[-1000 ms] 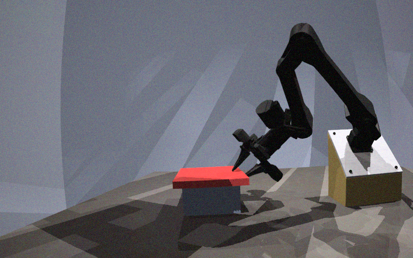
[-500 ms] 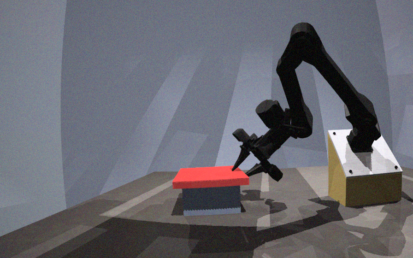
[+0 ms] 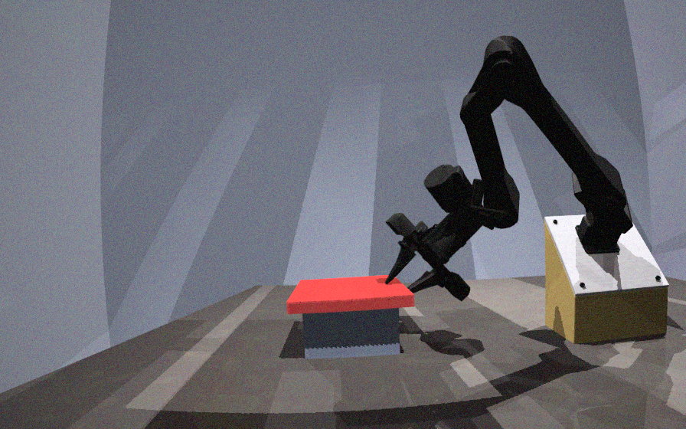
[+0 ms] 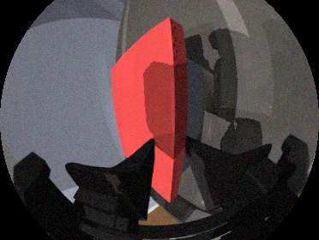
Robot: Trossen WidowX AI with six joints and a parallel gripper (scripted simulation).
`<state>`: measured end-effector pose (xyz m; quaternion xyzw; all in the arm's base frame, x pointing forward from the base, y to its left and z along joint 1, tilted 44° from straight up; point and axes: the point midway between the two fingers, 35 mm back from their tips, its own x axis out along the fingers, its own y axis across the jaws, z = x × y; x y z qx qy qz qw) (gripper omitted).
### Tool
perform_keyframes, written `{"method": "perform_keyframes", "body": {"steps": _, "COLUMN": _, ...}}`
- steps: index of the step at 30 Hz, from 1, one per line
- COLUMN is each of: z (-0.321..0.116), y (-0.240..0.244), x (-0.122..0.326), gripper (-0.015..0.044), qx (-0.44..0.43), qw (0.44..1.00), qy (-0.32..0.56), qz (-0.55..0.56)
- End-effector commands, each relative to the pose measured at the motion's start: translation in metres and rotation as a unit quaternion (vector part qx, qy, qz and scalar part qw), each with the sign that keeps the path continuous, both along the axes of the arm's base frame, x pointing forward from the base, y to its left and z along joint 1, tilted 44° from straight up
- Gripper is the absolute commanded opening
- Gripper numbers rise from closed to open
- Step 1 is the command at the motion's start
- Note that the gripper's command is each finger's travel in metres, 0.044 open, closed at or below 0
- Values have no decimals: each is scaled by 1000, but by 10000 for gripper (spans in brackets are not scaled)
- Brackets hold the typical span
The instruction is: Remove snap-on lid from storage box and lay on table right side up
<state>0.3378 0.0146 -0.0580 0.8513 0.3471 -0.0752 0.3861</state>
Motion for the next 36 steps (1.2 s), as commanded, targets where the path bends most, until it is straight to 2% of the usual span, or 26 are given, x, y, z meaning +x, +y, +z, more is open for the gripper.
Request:
{"method": "perform_keyframes", "body": {"steps": 1, "z": 2, "y": -3, "x": 0, "gripper": 0, "qx": 0, "qw": 1000, "qy": -4, "qz": -1}}
{"method": "perform_keyframes", "body": {"steps": 36, "z": 8, "y": -8, "x": -1, "gripper": 0, "qx": -1, "qw": 1000, "qy": -4, "qz": -1}}
